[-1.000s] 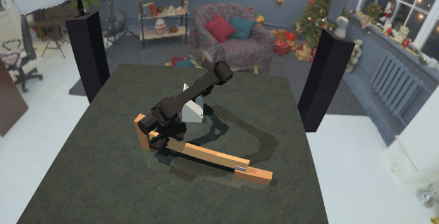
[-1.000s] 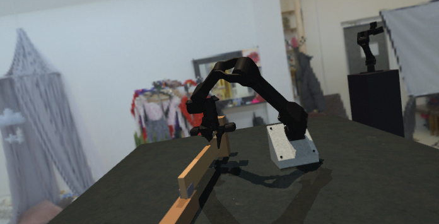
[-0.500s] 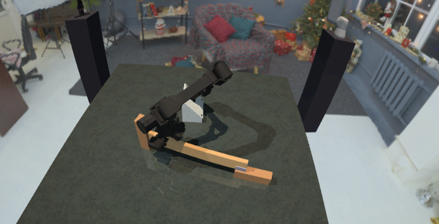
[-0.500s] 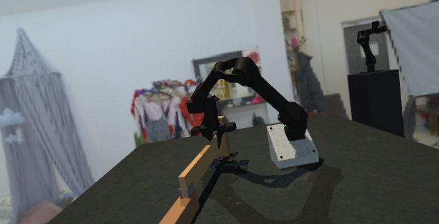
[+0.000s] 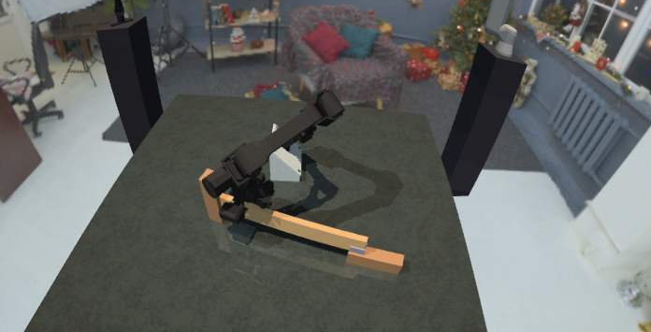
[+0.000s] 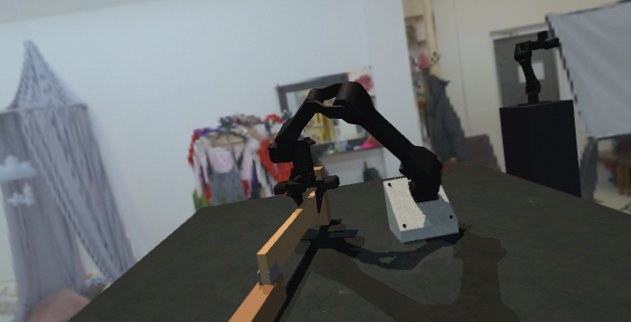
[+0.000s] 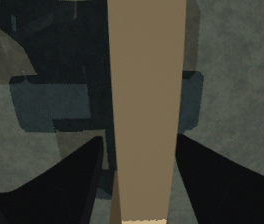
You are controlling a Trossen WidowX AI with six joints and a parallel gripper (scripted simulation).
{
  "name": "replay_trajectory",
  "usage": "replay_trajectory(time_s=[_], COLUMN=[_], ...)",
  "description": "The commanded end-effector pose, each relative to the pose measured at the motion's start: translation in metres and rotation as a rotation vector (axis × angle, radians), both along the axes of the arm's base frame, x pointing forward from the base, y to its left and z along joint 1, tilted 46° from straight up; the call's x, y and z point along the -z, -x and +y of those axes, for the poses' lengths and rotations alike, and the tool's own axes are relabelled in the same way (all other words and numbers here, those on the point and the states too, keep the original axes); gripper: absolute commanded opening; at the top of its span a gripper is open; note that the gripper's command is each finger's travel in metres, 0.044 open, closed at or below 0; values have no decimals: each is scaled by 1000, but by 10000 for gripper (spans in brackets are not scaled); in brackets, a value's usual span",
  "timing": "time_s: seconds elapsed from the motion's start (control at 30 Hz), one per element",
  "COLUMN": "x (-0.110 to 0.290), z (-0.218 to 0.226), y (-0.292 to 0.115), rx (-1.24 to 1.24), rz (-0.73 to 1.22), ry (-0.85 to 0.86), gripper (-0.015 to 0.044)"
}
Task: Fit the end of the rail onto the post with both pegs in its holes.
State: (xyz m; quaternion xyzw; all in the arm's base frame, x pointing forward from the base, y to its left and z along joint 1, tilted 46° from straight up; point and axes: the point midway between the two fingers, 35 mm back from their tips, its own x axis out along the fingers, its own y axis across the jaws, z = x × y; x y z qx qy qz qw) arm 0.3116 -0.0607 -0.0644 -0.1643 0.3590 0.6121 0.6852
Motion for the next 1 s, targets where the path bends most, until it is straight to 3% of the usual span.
replay_trajectory(time_s=[0.0,0.17,0.37,0.53,0.97], x=[0,0,-2,-42,-42], z=[0,0,0,-1,-1], y=[0,0,-1,-9,-9], rx=[0,0,0,4,4], rz=[-1,-1,-1,-5,-5], ry=[0,0,0,7,7], gripper=[315,440,440,440,440])
